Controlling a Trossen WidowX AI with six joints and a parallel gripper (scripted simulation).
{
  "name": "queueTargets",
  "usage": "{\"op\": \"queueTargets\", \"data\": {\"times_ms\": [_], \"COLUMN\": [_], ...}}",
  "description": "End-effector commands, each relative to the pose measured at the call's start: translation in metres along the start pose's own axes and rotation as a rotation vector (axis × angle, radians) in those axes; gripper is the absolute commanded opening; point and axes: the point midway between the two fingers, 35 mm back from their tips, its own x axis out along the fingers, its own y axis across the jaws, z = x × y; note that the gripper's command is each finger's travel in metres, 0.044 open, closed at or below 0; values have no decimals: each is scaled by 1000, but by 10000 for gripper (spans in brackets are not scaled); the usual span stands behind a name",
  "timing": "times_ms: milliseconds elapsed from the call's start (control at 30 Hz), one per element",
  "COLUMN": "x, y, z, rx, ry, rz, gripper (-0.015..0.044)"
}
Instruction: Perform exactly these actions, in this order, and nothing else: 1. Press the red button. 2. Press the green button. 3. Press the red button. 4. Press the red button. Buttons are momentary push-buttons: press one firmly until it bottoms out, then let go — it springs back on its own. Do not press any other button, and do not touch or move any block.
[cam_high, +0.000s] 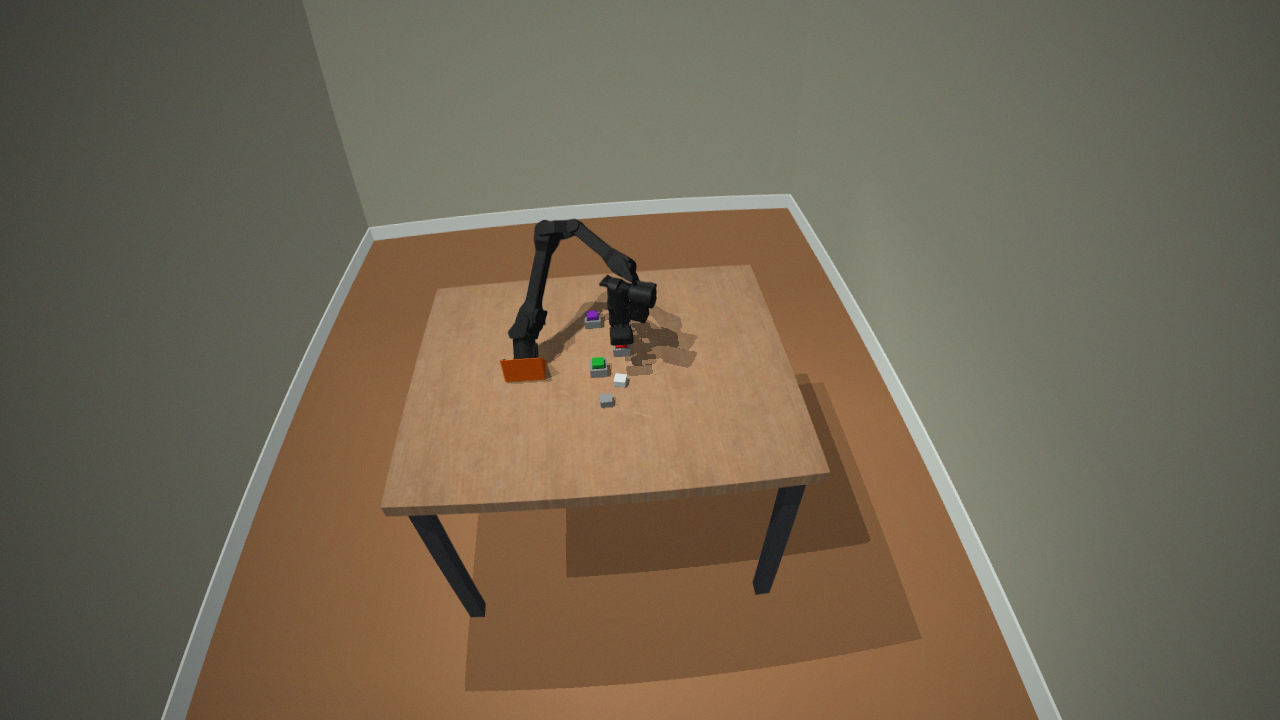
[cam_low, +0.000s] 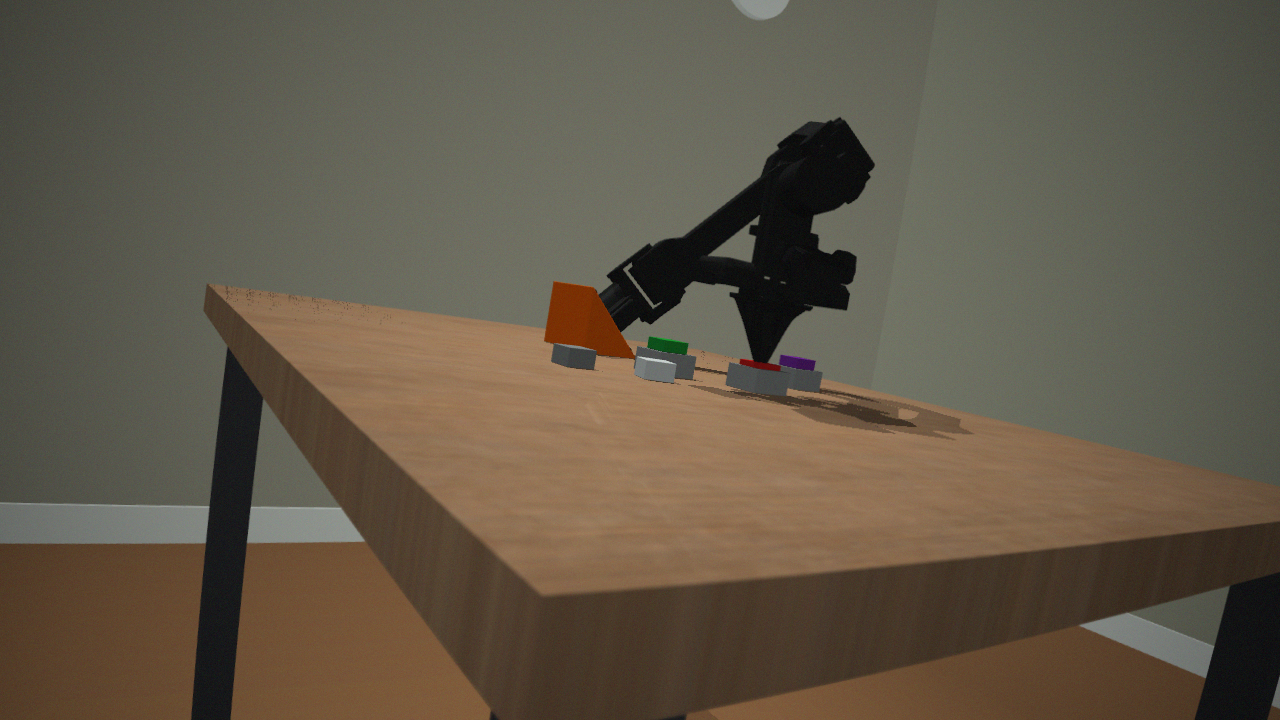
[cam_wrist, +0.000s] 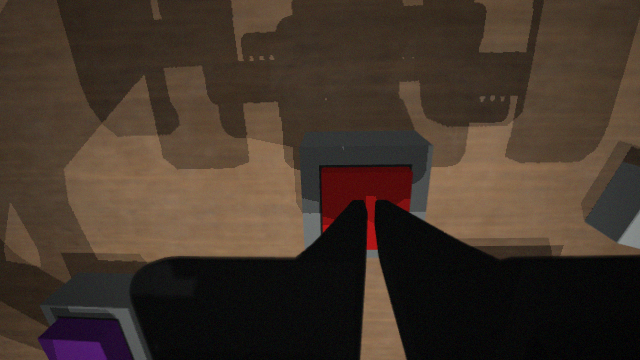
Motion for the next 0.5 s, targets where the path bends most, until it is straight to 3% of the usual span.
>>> {"op": "queueTargets", "data": {"times_ms": [0,167,300,467], "x": [1,1,-30,-41], "y": [1,1,1,0], "z": [0,0,0,0], "rx": [6,6,6,7], "ry": [1,1,1,1], "rz": [6,6,4,3], "gripper": [20,20,20,20]}}
